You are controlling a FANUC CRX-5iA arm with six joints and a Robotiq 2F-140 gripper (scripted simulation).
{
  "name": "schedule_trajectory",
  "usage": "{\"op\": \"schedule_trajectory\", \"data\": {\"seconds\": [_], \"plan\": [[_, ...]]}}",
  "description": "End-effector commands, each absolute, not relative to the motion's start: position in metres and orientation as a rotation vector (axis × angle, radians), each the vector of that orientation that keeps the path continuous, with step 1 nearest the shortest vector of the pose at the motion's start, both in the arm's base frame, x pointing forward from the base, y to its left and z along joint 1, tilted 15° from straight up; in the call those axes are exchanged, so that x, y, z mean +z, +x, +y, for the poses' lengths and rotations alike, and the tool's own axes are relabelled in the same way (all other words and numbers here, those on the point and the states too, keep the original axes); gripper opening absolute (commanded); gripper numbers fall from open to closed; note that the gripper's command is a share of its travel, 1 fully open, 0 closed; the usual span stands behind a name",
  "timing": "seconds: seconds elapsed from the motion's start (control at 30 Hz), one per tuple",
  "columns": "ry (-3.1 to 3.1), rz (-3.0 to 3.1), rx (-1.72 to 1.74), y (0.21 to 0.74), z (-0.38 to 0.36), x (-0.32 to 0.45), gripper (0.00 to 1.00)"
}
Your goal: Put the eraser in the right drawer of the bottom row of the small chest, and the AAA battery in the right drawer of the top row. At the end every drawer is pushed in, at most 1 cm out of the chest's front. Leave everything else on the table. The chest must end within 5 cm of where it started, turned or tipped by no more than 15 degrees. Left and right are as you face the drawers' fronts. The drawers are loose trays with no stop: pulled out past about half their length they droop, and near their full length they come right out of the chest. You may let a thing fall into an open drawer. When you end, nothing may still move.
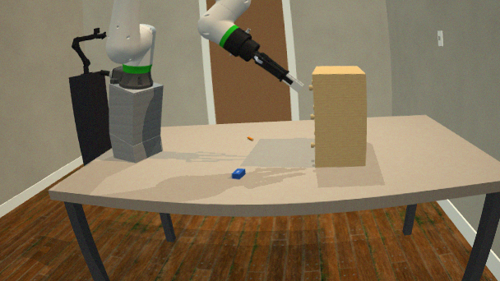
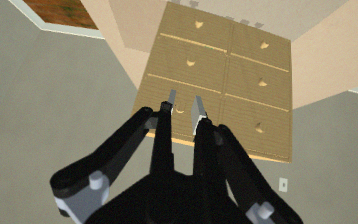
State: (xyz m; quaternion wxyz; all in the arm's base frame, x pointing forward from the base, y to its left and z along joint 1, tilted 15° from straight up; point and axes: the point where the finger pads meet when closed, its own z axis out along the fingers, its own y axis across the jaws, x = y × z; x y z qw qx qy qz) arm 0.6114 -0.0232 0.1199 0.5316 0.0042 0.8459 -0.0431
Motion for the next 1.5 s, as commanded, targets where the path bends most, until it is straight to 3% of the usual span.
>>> {"op": "schedule_trajectory", "data": {"seconds": [0.0,1.47], "plan": [[0.010,2.018,-0.103,0.612,-0.023,0.120,0.20],[0.010,2.018,-0.103,0.645,-0.024,0.129,0.20]]}}
